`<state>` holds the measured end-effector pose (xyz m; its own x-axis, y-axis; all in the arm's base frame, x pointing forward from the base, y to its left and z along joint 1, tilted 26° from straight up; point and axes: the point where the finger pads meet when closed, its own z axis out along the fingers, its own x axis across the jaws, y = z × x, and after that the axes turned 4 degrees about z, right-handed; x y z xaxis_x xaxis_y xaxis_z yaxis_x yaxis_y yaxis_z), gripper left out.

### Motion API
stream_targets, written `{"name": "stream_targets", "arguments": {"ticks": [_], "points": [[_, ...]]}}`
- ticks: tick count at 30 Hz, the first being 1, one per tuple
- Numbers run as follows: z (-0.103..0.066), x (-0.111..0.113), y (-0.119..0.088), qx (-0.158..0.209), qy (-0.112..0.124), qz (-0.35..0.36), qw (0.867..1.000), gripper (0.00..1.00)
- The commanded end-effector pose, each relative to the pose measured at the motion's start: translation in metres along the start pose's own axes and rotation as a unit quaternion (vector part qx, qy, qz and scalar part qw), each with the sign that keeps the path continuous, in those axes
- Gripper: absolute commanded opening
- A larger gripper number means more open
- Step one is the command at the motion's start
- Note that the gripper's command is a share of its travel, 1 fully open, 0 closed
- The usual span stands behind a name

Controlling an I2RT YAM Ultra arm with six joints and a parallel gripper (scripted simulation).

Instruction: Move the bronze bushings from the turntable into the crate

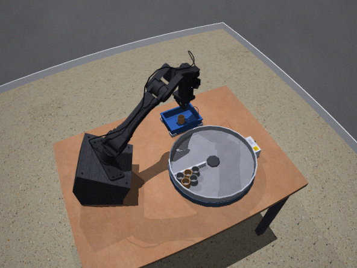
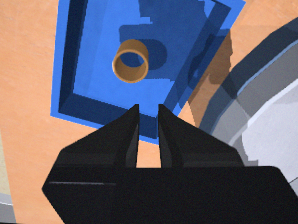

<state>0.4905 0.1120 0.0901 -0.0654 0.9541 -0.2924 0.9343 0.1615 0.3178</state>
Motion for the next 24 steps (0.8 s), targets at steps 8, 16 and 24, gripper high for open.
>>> {"name": "stream_targets", "arguments": {"ticks": [8,16,24], "points": [[-0.0263,0.0035,0.0154,-0.032,0.006,0.006,0.999,0.16],[-0.0263,0.0035,0.0154,-0.032,0.006,0.006,0.999,0.16],[-0.0263,0.0035,0.0155,-0.032,0.006,0.006,0.999,0.15]]}}
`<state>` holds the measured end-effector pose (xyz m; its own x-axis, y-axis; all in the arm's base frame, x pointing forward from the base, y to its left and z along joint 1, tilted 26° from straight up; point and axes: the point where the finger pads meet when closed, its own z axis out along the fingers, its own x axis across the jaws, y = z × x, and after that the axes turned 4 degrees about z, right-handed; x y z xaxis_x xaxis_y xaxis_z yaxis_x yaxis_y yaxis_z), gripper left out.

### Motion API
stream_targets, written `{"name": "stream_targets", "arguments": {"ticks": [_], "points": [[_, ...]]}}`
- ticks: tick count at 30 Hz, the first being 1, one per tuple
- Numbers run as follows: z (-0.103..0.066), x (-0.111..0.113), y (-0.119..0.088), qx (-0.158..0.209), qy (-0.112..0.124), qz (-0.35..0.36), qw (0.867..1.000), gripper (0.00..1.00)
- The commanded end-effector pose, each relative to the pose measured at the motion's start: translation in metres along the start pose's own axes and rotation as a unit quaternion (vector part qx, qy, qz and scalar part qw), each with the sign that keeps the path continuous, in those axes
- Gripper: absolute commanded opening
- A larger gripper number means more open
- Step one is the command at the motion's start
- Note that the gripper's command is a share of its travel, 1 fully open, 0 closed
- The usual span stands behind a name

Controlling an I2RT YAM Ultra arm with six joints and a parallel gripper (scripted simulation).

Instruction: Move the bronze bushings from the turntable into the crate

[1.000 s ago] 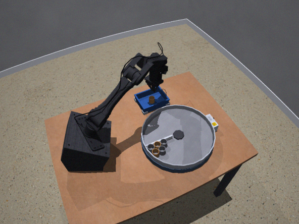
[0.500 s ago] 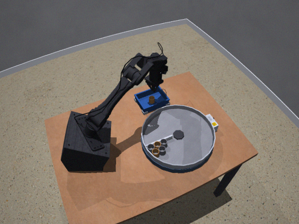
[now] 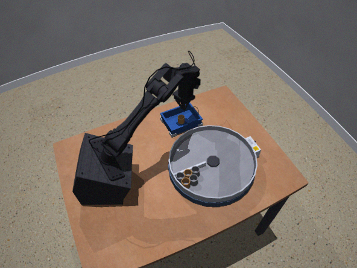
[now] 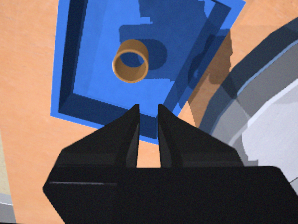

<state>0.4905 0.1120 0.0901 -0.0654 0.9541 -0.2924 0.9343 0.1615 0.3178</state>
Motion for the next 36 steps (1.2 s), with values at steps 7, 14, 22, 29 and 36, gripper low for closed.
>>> {"name": "stream_targets", "arguments": {"ticks": [7,14,22,29,36], "points": [[-0.013,-0.008,0.003,-0.019,0.006,0.004,1.000,0.15],[-0.014,-0.020,-0.011,-0.020,0.008,0.000,1.000,0.15],[-0.009,-0.081,-0.064,-0.019,0.006,0.004,1.000,0.15],[-0.006,-0.163,-0.139,-0.019,0.004,0.004,1.000,0.15],[-0.003,-0.239,-0.207,-0.019,0.001,0.003,1.000,0.15]]}}
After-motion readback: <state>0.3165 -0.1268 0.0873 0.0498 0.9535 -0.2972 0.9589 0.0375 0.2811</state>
